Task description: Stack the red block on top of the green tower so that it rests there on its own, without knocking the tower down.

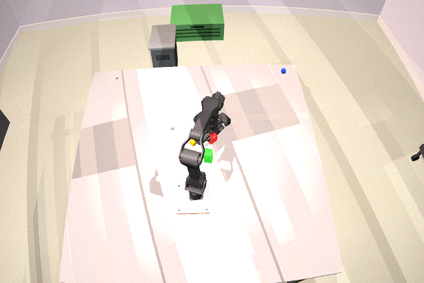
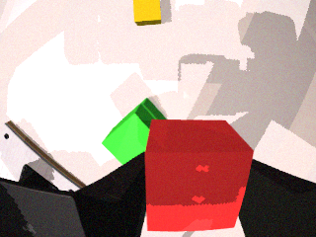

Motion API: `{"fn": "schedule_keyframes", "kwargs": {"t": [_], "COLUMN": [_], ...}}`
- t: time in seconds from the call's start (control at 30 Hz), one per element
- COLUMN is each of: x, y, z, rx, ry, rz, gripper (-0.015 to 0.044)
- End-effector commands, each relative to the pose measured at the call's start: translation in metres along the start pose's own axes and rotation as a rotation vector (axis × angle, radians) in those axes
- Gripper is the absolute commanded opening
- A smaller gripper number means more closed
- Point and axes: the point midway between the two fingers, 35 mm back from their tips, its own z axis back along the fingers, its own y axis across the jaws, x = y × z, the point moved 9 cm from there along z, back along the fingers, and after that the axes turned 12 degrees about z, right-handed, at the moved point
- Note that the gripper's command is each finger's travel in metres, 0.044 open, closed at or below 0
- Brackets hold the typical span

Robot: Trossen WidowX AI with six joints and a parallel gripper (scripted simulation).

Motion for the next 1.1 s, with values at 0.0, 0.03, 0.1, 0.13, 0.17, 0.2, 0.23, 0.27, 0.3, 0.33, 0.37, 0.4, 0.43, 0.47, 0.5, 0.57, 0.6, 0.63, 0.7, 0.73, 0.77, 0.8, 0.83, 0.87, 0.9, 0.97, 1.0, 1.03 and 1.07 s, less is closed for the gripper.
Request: {"fn": "schedule_keyframes", "kwargs": {"t": [0.0,0.03,0.1,0.13,0.17,0.2,0.23,0.27,0.3,0.33,0.37,0.4,0.43,0.47,0.5,0.57,0.6,0.63,0.7,0.73,0.77,0.8,0.83,0.87,0.9,0.97,1.0,1.03,1.07], "x": [-0.005,-0.006,-0.009,-0.009,-0.010,-0.010,-0.010,-0.010,-0.010,-0.010,-0.010,-0.010,-0.010,-0.010,-0.010,-0.009,-0.009,-0.009,-0.009,-0.009,-0.009,-0.009,-0.009,-0.009,-0.009,-0.009,-0.009,-0.009,-0.009], "y": [0.019,0.023,0.032,0.035,0.037,0.038,0.038,0.038,0.038,0.038,0.038,0.038,0.038,0.038,0.038,0.038,0.038,0.039,0.039,0.039,0.039,0.040,0.040,0.040,0.040,0.040,0.040,0.040,0.040], "z": [-0.004,-0.005,-0.008,-0.009,-0.009,-0.010,-0.010,-0.010,-0.010,-0.012,-0.015,-0.018,-0.019,-0.020,-0.021,-0.023,-0.026,-0.028,-0.034,-0.038,-0.041,-0.045,-0.048,-0.049,-0.050,-0.050,-0.050,-0.050,-0.050], "rx": [-0.002,-0.001,0.000,0.000,0.000,0.000,0.000,0.000,0.000,0.000,0.000,0.000,0.000,0.000,0.000,0.000,0.000,0.000,0.000,0.000,0.000,0.000,0.000,0.000,0.000,0.000,0.000,0.000,0.000], "ry": [0.006,0.006,0.007,0.007,0.007,0.007,0.007,0.007,0.007,0.007,0.007,0.007,0.007,0.007,0.007,0.007,0.007,0.007,0.007,0.007,0.007,0.007,0.007,0.007,0.007,0.007,0.007,0.007,0.007], "rz": [-0.002,-0.002,-0.002,-0.001,-0.001,-0.001,-0.001,-0.001,-0.001,-0.001,-0.001,-0.001,-0.001,-0.001,-0.001,-0.001,-0.001,-0.001,-0.001,-0.001,-0.001,-0.001,-0.001,-0.001,-0.001,-0.001,-0.001,-0.001,-0.001], "gripper": [0.0000,0.0000,0.0000,0.0000,0.0000,0.0000,0.0000,0.0000,0.0000,0.0000,0.0000,0.0000,0.0000,0.0000,0.0000,0.0000,0.0000,0.0000,0.0000,0.0000,0.0000,0.0000,0.0000,0.0000,0.0000,0.0000,0.0000,0.0000,0.0000]}}
